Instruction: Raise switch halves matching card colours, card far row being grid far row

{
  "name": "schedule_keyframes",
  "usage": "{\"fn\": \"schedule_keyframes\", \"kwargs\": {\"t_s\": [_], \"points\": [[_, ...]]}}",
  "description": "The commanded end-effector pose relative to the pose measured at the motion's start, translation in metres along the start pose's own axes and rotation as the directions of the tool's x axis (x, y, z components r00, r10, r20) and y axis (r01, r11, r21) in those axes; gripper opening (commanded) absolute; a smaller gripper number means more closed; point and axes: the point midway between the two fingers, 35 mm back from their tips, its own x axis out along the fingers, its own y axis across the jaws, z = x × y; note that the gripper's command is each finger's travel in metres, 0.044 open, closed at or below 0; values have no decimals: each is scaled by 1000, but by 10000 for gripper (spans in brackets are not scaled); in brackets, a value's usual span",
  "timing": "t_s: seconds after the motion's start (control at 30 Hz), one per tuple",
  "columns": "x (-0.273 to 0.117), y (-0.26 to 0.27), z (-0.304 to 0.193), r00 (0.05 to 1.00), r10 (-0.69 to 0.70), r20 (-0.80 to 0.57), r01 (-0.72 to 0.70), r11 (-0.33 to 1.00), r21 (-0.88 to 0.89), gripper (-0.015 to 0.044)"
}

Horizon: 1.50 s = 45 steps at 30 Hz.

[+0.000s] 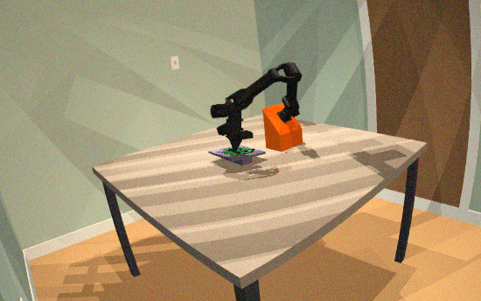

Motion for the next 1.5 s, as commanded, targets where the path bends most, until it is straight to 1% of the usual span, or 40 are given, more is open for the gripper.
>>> {"fn": "schedule_keyframes", "kwargs": {"t_s": [0.0, 0.03, 0.13, 0.17, 0.3, 0.4, 0.47, 0.57, 0.67, 0.73, 1.3, 1.47], "points": [[-3, 0, 0, 1000, -1, -1, 1, 1000, 0, 0], [-10, -1, 1, 1000, -2, -4, 2, 1000, 1, 0], [-53, -1, 3, 1000, -2, -22, 2, 1000, 4, 0], [-62, -1, 2, 1000, 0, -25, 0, 1000, 4, 0], [-65, 1, 1, 1000, 1, -27, -1, 1000, 4, 0], [-65, 14, -22, 1000, 1, -28, -1, 1000, 5, 0], [-65, 21, -36, 1000, 2, -28, -1, 1000, 6, 0], [-63, 21, -38, 1000, 1, -27, -1, 1000, 6, 0], [-38, 21, -39, 1000, 1, -8, -1, 1000, 6, 0], [-30, 22, -40, 1000, 3, -2, -3, 1000, 6, 0], [-7, 22, -41, 1000, 4, -2, -4, 1000, 6, 0], [-6, 22, -41, 1000, 4, -2, -4, 1000, 6, 0]]}}
